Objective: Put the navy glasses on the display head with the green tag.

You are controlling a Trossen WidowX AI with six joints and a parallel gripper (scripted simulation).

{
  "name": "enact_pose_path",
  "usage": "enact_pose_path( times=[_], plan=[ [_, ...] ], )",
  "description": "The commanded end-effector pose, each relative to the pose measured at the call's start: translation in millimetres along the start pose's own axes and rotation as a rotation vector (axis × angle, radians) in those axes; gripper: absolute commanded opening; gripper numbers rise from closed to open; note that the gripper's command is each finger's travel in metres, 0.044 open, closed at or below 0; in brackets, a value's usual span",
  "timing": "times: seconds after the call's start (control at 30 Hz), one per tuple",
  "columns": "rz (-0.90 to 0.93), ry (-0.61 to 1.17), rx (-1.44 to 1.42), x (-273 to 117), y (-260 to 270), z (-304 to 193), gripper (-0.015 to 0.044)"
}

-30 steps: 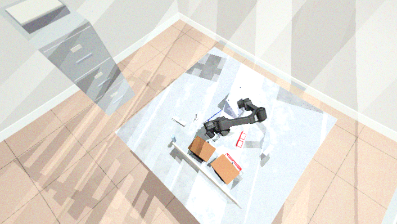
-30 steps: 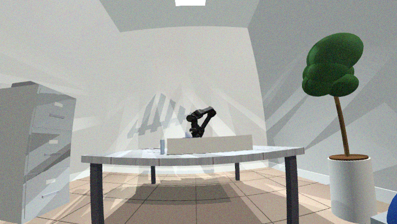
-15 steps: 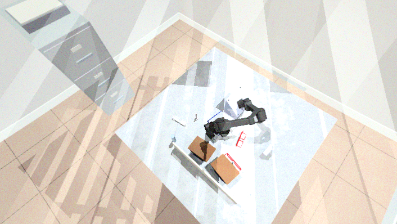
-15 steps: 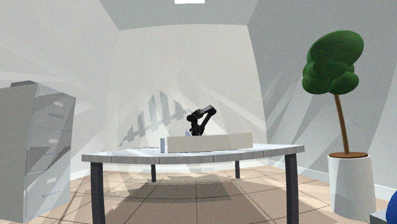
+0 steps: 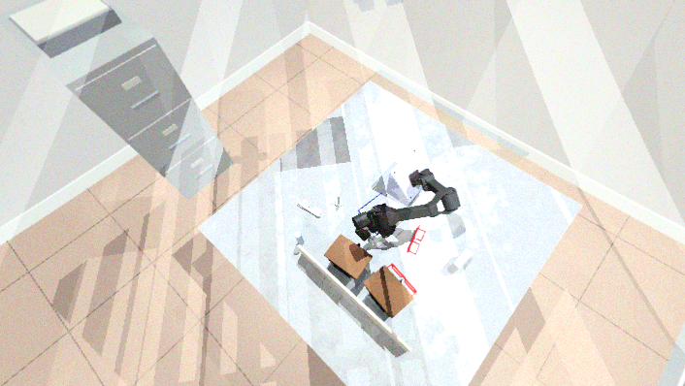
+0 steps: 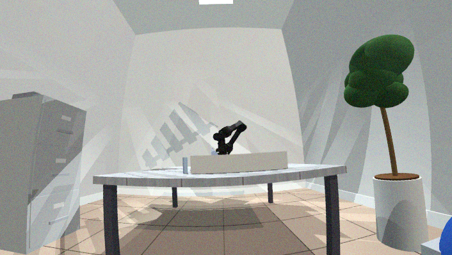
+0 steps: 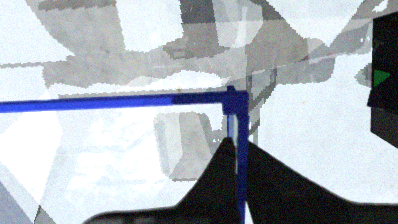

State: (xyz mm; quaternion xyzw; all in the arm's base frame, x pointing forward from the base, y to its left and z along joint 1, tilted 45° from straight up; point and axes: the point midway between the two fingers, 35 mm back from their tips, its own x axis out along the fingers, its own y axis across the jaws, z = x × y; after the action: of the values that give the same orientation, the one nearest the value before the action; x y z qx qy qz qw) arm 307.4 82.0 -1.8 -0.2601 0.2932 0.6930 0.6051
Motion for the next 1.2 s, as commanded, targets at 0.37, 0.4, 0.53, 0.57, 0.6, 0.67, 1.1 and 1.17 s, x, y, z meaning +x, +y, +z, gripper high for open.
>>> enact_pose_path(
  times=[0.37, 0.4, 0.53, 0.57, 0.6, 0.67, 1.1, 1.17],
  plan=[
    [0.011, -0.008, 0.008, 19.5, 4.8, 1.1, 0.0],
    [0.011, -0.009, 0.008, 20.5, 4.9, 1.1, 0.0],
    [0.011, -0.009, 0.008, 24.5, 5.4, 1.3, 0.0],
    [0.011, -0.009, 0.008, 25.5, 5.5, 1.4, 0.0],
    [0.011, -0.01, 0.008, 26.5, 5.6, 1.4, 0.0],
    [0.011, -0.01, 0.008, 28.4, 5.9, 1.6, 0.0],
    [0.012, -0.013, 0.008, 41.1, 8.2, 2.5, 0.0],
    [0.013, -0.013, 0.008, 43.1, 8.6, 2.6, 0.0]
  ],
)
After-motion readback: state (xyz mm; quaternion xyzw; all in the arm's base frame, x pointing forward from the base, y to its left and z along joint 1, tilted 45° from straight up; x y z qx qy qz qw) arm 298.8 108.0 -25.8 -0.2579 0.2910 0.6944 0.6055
